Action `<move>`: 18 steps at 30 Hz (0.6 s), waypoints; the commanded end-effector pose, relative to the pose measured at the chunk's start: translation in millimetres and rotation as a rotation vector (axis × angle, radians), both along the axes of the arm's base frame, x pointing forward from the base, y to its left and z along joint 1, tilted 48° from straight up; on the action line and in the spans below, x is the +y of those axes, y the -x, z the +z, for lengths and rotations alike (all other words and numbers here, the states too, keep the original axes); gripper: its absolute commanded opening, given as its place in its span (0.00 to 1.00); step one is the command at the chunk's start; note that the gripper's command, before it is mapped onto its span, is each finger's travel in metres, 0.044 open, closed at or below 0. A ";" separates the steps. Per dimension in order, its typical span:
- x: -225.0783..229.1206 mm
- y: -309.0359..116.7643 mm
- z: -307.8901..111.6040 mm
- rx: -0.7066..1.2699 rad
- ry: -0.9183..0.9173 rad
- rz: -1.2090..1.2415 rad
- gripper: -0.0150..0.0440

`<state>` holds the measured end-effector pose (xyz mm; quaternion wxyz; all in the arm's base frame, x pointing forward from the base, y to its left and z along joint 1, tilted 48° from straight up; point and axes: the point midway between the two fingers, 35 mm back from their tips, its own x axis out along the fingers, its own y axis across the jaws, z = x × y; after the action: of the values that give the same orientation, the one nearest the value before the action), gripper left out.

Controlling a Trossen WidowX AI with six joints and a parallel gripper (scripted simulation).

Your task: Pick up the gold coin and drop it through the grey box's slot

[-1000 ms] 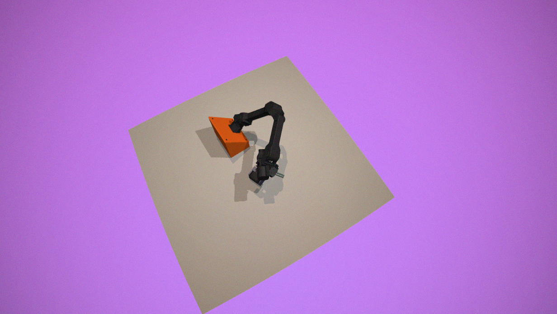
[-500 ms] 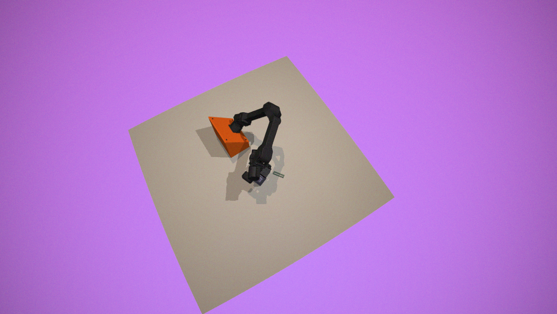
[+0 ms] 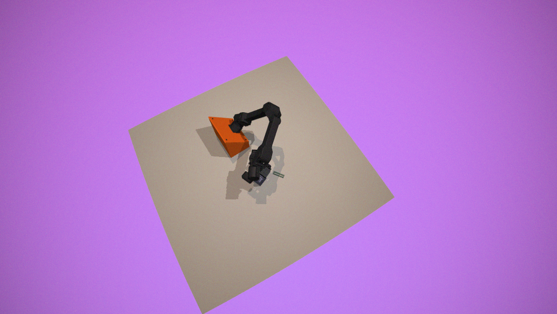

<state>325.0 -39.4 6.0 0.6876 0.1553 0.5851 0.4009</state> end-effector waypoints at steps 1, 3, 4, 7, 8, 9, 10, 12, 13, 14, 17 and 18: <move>-0.9 1.1 -1.0 0.000 0.001 -0.003 0.25; -1.3 2.0 -2.2 0.001 0.001 -0.003 0.25; -1.5 2.6 -2.9 0.000 0.001 -0.003 0.25; -2.0 4.0 -4.7 -0.001 0.001 -0.001 0.25; -2.2 4.2 -5.1 -0.002 0.001 -0.001 0.25; -2.4 4.4 -5.7 -0.002 0.001 0.000 0.25; -2.7 4.4 -6.1 -0.003 0.001 0.000 0.25; -2.2 3.8 -4.8 -0.002 0.000 -0.002 0.25; -1.9 3.4 -4.1 -0.002 -0.001 -0.003 0.25; -1.6 3.1 -3.5 -0.001 -0.002 -0.004 0.25; -1.6 3.1 -3.5 -0.001 -0.002 -0.004 0.25; -1.6 3.1 -3.5 -0.001 -0.002 -0.004 0.25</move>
<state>321.6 -40.9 2.0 0.6884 0.1569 0.5840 0.4005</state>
